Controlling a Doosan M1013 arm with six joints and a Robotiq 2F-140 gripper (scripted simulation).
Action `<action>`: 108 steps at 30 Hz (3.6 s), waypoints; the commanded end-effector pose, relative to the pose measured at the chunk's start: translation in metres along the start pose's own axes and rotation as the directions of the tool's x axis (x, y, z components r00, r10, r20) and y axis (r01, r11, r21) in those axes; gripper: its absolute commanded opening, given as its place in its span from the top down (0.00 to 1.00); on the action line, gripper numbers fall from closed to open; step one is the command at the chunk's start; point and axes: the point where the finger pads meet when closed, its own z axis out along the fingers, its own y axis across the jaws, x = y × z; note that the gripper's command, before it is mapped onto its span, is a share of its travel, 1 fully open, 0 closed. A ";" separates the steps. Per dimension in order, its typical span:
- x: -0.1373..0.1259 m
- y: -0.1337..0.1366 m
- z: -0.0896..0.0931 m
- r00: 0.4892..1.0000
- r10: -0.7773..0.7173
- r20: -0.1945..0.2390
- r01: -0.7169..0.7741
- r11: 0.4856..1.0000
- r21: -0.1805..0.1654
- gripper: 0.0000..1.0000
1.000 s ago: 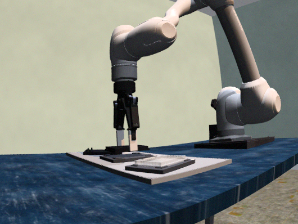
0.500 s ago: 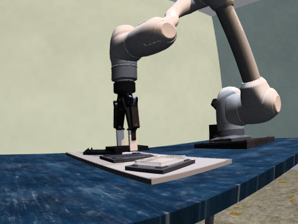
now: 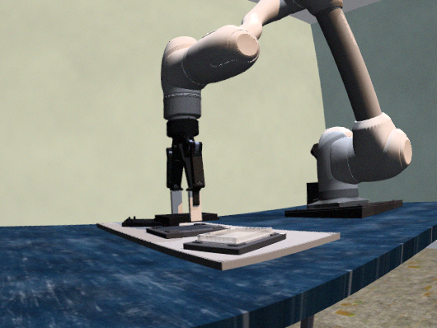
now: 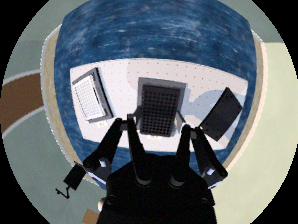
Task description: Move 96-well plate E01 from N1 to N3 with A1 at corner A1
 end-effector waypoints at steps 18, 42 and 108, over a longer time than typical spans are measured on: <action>-0.002 0.001 0.007 1.000 0.003 -0.002 -0.003 1.000 0.001 1.00; -0.002 0.001 0.007 1.000 0.003 -0.002 -0.003 1.000 0.001 1.00; -0.001 0.003 0.020 1.000 0.002 -0.002 -0.002 1.000 0.001 1.00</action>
